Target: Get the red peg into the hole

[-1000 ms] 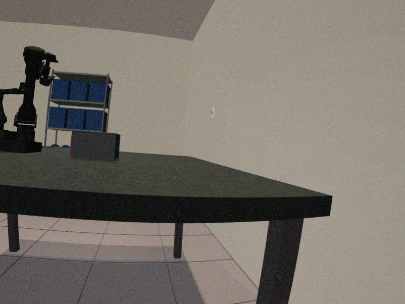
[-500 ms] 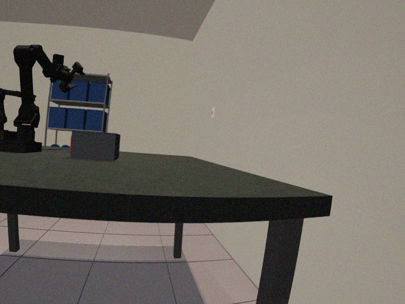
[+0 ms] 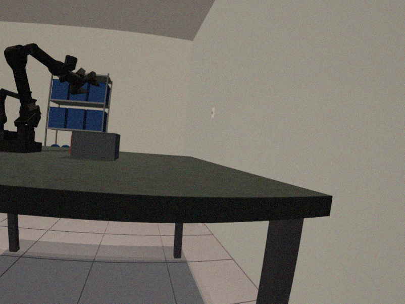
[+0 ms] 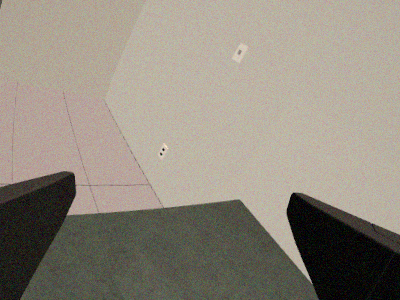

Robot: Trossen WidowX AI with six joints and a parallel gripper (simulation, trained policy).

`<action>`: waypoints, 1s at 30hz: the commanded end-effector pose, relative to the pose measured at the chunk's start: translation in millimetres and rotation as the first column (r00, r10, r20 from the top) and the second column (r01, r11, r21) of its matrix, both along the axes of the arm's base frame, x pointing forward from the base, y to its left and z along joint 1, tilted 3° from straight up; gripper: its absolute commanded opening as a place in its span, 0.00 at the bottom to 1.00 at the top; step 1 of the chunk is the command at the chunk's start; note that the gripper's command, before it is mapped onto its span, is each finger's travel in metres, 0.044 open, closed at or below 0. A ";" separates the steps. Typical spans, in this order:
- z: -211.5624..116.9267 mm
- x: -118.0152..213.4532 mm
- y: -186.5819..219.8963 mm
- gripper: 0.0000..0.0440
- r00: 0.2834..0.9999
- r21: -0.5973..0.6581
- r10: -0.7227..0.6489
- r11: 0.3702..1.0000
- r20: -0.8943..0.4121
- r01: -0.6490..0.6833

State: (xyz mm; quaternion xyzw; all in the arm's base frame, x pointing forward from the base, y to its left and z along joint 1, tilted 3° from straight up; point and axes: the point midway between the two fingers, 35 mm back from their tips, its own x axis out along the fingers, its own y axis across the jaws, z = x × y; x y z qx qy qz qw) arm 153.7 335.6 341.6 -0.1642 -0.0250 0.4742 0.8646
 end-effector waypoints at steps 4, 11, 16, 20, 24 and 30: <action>-24.7 21.2 -20.6 1.00 0.979 -0.005 -0.079 0.997 -0.187 0.079; -55.2 40.0 -45.4 1.00 0.899 -0.029 -0.188 0.981 -0.395 0.192; -77.6 48.7 -63.3 1.00 0.808 -0.061 -0.266 0.959 -0.525 0.276; -95.3 53.4 -77.7 1.00 0.718 -0.095 -0.327 0.934 -0.615 0.344; -112.4 56.2 -92.3 1.00 0.614 -0.135 -0.383 0.902 -0.690 0.410; -136.6 57.3 -114.4 1.00 0.438 -0.209 -0.456 0.839 -0.775 0.503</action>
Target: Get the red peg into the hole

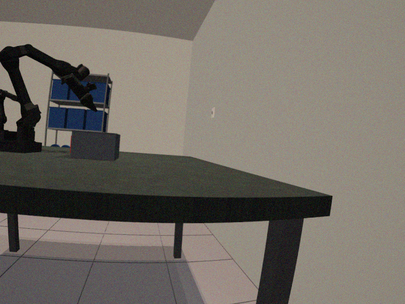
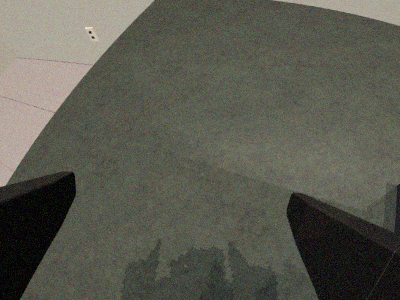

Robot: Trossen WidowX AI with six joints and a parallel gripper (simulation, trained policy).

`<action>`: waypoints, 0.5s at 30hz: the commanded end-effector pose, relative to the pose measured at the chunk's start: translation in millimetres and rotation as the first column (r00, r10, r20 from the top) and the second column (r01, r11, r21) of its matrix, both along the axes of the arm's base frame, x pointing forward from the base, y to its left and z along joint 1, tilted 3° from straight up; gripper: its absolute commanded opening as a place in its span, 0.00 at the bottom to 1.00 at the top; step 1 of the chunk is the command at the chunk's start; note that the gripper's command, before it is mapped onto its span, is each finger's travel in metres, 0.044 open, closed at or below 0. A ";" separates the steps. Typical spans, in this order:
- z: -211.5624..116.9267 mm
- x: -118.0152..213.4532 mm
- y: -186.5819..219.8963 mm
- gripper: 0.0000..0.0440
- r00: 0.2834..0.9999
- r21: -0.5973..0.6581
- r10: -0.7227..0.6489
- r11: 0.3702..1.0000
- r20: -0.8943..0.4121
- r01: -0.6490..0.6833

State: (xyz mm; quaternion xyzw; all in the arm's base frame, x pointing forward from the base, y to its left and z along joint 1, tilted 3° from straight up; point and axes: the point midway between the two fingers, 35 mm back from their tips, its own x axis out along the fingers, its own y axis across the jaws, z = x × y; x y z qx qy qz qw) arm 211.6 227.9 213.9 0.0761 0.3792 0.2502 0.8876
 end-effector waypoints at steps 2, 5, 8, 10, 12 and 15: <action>-16.6 -1.1 -14.1 1.00 0.991 -0.007 -0.087 0.996 -0.102 0.087; -27.6 -2.3 -25.1 1.00 0.971 -0.019 -0.160 0.987 -0.176 0.160; -38.1 -4.3 -36.1 1.00 0.941 -0.038 -0.234 0.972 -0.245 0.232; -44.9 -6.0 -43.3 1.00 0.915 -0.054 -0.283 0.958 -0.288 0.280; -51.6 -8.1 -50.4 1.00 0.884 -0.073 -0.332 0.942 -0.329 0.327; -61.5 -11.6 -60.6 1.00 0.830 -0.107 -0.404 0.913 -0.384 0.394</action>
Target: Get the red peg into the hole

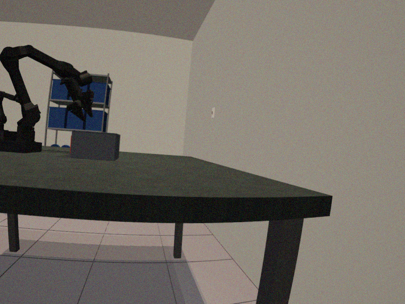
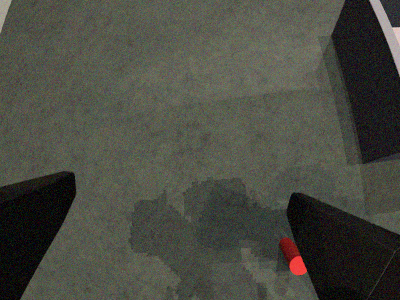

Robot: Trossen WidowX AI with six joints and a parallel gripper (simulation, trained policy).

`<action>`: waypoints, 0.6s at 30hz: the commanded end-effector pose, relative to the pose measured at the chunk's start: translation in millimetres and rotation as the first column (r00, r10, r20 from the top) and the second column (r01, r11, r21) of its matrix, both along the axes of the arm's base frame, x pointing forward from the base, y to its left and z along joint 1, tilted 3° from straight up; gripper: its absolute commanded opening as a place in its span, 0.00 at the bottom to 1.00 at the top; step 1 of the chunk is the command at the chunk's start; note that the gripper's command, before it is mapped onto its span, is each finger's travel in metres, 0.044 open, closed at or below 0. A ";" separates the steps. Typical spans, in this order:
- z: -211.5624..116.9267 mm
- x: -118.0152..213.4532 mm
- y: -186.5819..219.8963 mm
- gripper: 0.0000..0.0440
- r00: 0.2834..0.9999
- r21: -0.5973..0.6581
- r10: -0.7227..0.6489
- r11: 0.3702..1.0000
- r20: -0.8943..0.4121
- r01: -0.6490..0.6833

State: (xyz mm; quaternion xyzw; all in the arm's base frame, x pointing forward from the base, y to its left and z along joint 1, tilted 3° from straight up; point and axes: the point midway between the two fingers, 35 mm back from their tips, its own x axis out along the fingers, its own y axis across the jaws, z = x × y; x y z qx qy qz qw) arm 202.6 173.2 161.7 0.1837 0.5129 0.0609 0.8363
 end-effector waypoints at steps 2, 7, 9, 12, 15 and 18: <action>-15.9 -5.4 -12.5 1.00 0.990 -0.023 -0.099 0.995 -0.095 0.098; -34.3 -13.1 -27.2 1.00 0.952 -0.068 -0.234 0.972 -0.199 0.224; -42.7 -16.4 -32.4 1.00 0.929 -0.091 -0.286 0.958 -0.236 0.272; -55.5 -20.8 -38.3 1.00 0.891 -0.124 -0.357 0.934 -0.280 0.336; -68.2 -24.0 -42.1 1.00 0.854 -0.148 -0.417 0.909 -0.311 0.390; -81.0 -25.9 -44.0 1.00 0.822 -0.159 -0.463 0.886 -0.331 0.435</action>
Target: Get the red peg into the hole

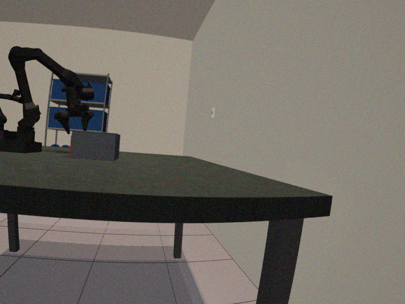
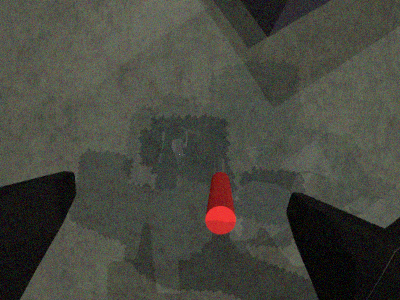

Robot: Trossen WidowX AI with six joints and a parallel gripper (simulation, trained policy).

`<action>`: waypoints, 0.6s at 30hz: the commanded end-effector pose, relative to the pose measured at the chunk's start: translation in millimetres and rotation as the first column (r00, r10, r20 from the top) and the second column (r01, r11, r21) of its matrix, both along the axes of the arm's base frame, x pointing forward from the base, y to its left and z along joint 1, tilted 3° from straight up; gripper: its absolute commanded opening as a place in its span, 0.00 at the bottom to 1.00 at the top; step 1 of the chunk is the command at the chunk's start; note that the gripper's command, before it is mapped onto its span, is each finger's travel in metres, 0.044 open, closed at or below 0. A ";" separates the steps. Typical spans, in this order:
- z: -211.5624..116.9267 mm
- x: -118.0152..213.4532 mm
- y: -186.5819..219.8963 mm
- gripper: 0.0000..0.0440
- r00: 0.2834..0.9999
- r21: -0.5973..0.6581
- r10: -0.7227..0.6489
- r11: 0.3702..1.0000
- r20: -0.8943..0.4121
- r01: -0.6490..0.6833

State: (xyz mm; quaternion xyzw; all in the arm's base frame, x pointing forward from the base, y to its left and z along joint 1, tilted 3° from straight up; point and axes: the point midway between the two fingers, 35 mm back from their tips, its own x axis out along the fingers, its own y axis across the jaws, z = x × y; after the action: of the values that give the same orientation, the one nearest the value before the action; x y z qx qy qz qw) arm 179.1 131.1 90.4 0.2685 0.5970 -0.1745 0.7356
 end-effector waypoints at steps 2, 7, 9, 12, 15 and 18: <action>-18.8 -3.4 -2.6 1.00 0.997 -0.003 -0.066 0.998 -0.037 0.066; -40.2 -5.0 -3.0 1.00 0.990 0.011 -0.132 0.991 -0.051 0.133; -47.5 -5.6 -2.9 1.00 0.986 0.019 -0.155 0.988 -0.054 0.156; -56.7 -6.7 -2.7 0.99 0.981 0.029 -0.186 0.982 -0.059 0.188; -63.8 -8.1 -2.7 0.88 0.974 0.035 -0.215 0.975 -0.070 0.218; -66.7 -10.0 -3.0 0.70 0.967 0.040 -0.238 0.969 -0.090 0.242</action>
State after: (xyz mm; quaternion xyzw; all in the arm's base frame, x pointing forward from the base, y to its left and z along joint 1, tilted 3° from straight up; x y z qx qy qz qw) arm 170.8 128.4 27.3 0.3447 0.5917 -0.2508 0.6843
